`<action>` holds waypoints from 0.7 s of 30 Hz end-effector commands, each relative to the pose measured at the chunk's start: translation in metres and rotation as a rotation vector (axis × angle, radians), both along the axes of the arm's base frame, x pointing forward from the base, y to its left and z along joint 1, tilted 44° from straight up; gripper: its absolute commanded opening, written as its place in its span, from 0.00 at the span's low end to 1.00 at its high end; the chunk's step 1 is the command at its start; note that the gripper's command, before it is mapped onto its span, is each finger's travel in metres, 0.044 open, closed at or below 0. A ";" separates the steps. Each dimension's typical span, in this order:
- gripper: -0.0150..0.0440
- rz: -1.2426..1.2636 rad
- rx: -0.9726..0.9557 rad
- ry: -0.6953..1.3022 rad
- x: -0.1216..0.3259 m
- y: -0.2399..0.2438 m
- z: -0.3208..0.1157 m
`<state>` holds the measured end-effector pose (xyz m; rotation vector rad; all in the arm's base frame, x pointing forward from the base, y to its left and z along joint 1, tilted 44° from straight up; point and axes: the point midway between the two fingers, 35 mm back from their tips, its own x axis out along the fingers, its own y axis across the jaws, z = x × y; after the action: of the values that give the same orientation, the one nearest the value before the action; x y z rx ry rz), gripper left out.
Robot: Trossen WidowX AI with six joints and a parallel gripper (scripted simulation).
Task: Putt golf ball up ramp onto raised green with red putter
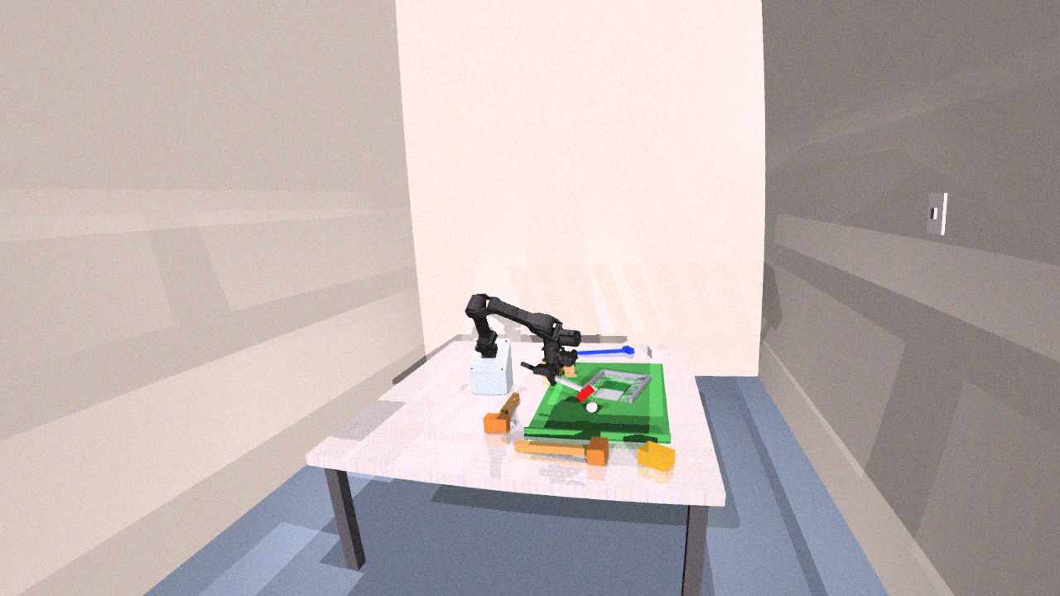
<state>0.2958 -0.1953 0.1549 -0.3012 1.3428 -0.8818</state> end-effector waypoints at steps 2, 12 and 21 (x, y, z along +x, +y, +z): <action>0.25 -0.010 -0.005 -0.016 -0.002 -0.002 0.002; 0.25 -0.010 -0.007 -0.016 -0.003 -0.028 -0.024; 0.25 -0.010 -0.007 -0.016 -0.003 -0.034 -0.030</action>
<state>0.2927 -0.2264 0.1305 -0.2897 1.3187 -0.9030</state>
